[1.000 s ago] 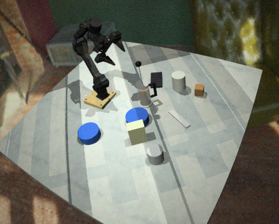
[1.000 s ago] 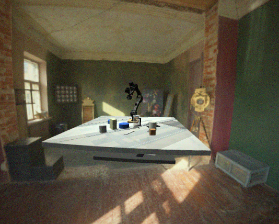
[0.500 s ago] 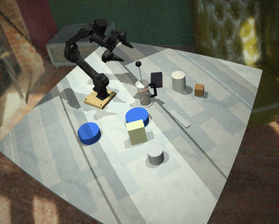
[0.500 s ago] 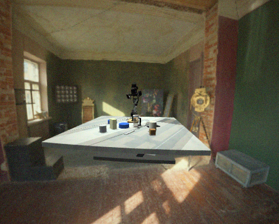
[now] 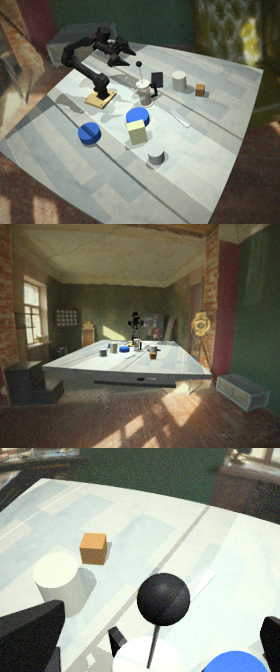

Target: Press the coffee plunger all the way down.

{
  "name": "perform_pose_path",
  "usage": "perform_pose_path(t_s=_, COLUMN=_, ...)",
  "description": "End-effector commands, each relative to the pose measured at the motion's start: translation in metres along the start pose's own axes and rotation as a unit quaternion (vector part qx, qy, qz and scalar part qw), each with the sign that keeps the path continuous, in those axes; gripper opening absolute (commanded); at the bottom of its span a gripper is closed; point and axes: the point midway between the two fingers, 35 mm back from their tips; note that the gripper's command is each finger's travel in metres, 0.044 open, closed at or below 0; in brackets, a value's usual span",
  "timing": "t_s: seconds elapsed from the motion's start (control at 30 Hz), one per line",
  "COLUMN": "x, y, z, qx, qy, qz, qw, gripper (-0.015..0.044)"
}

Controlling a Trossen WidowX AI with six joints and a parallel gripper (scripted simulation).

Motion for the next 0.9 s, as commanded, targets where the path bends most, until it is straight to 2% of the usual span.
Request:
perform_pose_path(t_s=0.0, x=0.001, y=0.0, z=0.004, qx=0.001, qy=0.0, qz=-0.005, qw=1.0, gripper=0.044)
perform_pose_path(t_s=0.83, x=0.001, y=0.0, z=0.04, qx=0.001, qy=-0.002, qz=-0.005, qw=1.0, gripper=0.044)
perform_pose_path(t_s=0.87, x=0.001, y=0.0, z=0.04, qx=0.001, qy=-0.002, qz=-0.005, qw=1.0, gripper=0.0414)
Point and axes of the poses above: the point midway between the two fingers, 35 mm back from their tips, its own z axis out along the fingers, its own y axis across the jaws, x = y × z, and after that the axes turned 5 degrees about z, right-handed
